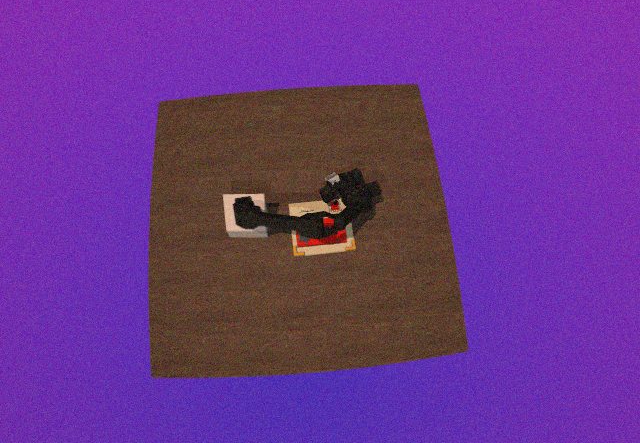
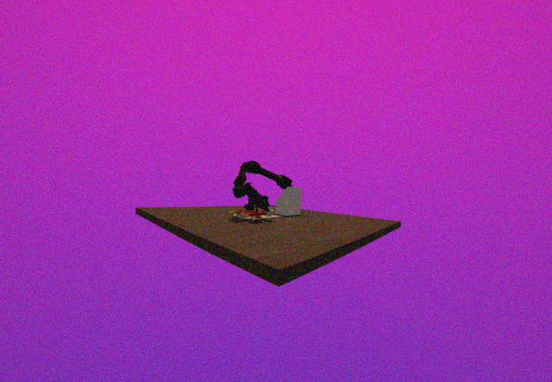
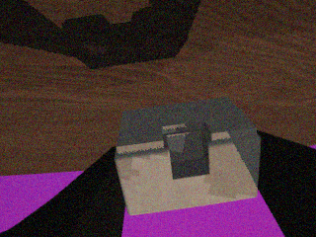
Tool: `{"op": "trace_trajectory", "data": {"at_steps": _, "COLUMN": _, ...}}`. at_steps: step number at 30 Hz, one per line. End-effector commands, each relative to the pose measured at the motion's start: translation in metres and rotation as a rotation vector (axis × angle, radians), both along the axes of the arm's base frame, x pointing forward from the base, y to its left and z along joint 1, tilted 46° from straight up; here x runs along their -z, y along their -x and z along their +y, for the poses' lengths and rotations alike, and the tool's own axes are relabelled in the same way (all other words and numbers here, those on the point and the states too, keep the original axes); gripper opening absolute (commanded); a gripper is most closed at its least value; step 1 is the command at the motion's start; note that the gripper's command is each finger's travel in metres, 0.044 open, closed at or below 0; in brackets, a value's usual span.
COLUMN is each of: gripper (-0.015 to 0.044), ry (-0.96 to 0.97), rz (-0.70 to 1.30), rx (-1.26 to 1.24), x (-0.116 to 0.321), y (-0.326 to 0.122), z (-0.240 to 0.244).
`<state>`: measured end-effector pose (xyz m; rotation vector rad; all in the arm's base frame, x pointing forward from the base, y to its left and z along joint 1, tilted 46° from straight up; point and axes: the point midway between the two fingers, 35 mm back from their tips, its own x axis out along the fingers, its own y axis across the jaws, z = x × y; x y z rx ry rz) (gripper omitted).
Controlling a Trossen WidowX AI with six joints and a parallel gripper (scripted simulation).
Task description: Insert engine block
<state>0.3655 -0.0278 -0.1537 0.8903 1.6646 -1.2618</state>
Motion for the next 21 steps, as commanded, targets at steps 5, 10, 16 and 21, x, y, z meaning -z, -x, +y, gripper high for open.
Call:
{"op": "trace_trajectory", "data": {"at_steps": 5, "gripper": 0.0000, "ry": 0.002, "rz": -0.003, "rx": -0.007, "x": 0.011, "y": 0.001, "z": -0.011}}
{"op": "trace_trajectory", "data": {"at_steps": 10, "gripper": 0.0000, "ry": 0.002, "rz": -0.002, "rx": -0.007, "x": 0.016, "y": 0.001, "z": -0.017}}
{"op": "trace_trajectory", "data": {"at_steps": 16, "gripper": 0.0000, "ry": 0.002, "rz": -0.002, "rx": -0.007, "x": 0.023, "y": 0.002, "z": -0.024}}
{"op": "trace_trajectory", "data": {"at_steps": 21, "gripper": 0.0000, "ry": 0.002, "rz": -0.002, "rx": -0.007, "x": 0.027, "y": 0.003, "z": -0.029}}
